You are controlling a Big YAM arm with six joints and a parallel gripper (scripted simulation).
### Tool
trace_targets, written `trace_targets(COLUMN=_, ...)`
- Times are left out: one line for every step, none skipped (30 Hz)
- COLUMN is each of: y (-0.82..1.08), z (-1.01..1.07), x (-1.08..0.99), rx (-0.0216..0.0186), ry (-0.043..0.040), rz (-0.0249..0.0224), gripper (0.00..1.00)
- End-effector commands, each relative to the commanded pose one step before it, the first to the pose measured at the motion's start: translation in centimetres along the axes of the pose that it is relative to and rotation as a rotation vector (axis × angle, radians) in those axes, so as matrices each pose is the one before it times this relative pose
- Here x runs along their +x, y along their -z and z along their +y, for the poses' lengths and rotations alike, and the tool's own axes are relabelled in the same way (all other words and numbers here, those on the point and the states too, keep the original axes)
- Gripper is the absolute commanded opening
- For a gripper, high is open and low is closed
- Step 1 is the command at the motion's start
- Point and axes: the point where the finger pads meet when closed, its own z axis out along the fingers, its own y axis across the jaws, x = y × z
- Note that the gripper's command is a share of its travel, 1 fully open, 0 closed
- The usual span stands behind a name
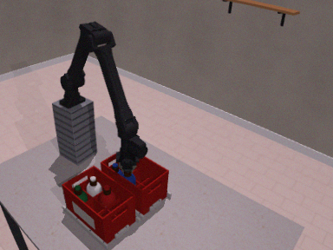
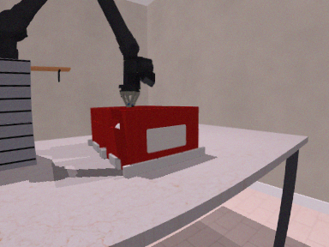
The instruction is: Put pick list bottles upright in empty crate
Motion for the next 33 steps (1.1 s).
trace_targets(y=1.761, z=2.503, x=-2.598, rx=-0.05198, ry=-0.01127, rz=-0.06295, gripper=0.00)
trace_targets(y=0.342, z=0.173, x=-0.201, rx=-0.00559, ry=0.00001, rz=-0.00650, gripper=0.00)
trace_targets(y=0.162, z=0.094, x=-0.108, rx=-0.00303, ry=0.00001, rz=-0.00353, gripper=0.00)
trace_targets(y=-0.162, z=-0.053, x=0.062, rx=0.00161, ry=0.00000, rz=0.00187, gripper=0.00)
trace_targets(y=-0.341, z=-0.135, x=0.157, rx=0.00417, ry=0.00000, rz=0.00486, gripper=0.00)
trace_targets(y=-0.405, z=-0.164, x=0.191, rx=0.00509, ry=0.00000, rz=0.00593, gripper=0.00)
trace_targets(y=0.000, z=0.000, x=0.000, rx=0.00000, ry=0.00000, rz=0.00000, gripper=0.00)
trace_targets(y=0.000, z=0.000, x=0.000, rx=0.00000, ry=0.00000, rz=0.00000, gripper=0.00)
trace_targets(y=0.518, z=0.253, x=-0.293, rx=-0.00809, ry=0.00002, rz=-0.00941, gripper=0.00)
trace_targets(y=-0.092, z=-0.021, x=0.025, rx=0.00062, ry=0.00000, rz=0.00072, gripper=0.00)
trace_targets(y=-0.196, z=-0.069, x=0.080, rx=0.00208, ry=0.00000, rz=0.00242, gripper=0.00)
trace_targets(y=-0.292, z=-0.113, x=0.132, rx=0.00347, ry=0.00000, rz=0.00405, gripper=0.00)
trace_targets(y=-0.230, z=-0.084, x=0.099, rx=0.00258, ry=0.00001, rz=0.00301, gripper=0.00)
trace_targets(y=-0.096, z=-0.023, x=0.027, rx=0.00066, ry=0.00000, rz=0.00077, gripper=0.00)
trace_targets(y=0.117, z=0.074, x=-0.086, rx=-0.00238, ry=0.00001, rz=-0.00277, gripper=0.00)
trace_targets(y=0.261, z=0.140, x=-0.162, rx=-0.00444, ry=0.00002, rz=-0.00516, gripper=0.00)
trace_targets(y=0.176, z=0.102, x=-0.118, rx=-0.00323, ry=0.00001, rz=-0.00376, gripper=0.00)
trace_targets(y=-0.052, z=-0.003, x=0.004, rx=0.00003, ry=0.00000, rz=0.00004, gripper=0.00)
trace_targets(y=-0.227, z=-0.084, x=0.098, rx=0.00254, ry=0.00000, rz=0.00295, gripper=0.00)
trace_targets(y=-0.348, z=-0.141, x=0.164, rx=0.00428, ry=0.00000, rz=0.00498, gripper=0.00)
trace_targets(y=-0.307, z=-0.122, x=0.142, rx=0.00369, ry=0.00000, rz=0.00430, gripper=0.00)
trace_targets(y=-0.131, z=-0.039, x=0.046, rx=0.00116, ry=0.00000, rz=0.00135, gripper=0.00)
trace_targets(y=0.170, z=0.100, x=-0.116, rx=-0.00314, ry=0.00002, rz=-0.00366, gripper=0.00)
trace_targets(y=0.000, z=0.000, x=0.000, rx=0.00000, ry=0.00000, rz=0.00000, gripper=0.00)
trace_targets(y=0.000, z=0.000, x=0.000, rx=0.00000, ry=0.00000, rz=0.00000, gripper=0.00)
trace_targets(y=0.697, z=0.254, x=-0.322, rx=-0.00797, ry=-0.00029, rz=-0.00909, gripper=0.00)
trace_targets(y=-0.057, z=0.064, x=-0.046, rx=-0.00185, ry=0.00032, rz=-0.00233, gripper=0.00)
trace_targets(y=-0.052, z=0.015, x=-0.018, rx=-0.00071, ry=0.00000, rz=-0.00082, gripper=0.00)
trace_targets(y=-0.052, z=-0.002, x=0.004, rx=0.00003, ry=0.00001, rz=0.00003, gripper=0.00)
trace_targets(y=-0.068, z=-0.020, x=0.004, rx=0.00027, ry=-0.00024, rz=0.00029, gripper=0.00)
trace_targets(y=-0.445, z=-0.200, x=0.210, rx=0.00569, ry=-0.00030, rz=0.00659, gripper=0.00)
trace_targets(y=-0.392, z=-0.164, x=0.191, rx=0.00491, ry=0.00001, rz=0.00572, gripper=0.00)
trace_targets(y=-0.254, z=-0.098, x=0.115, rx=0.00293, ry=0.00001, rz=0.00341, gripper=0.00)
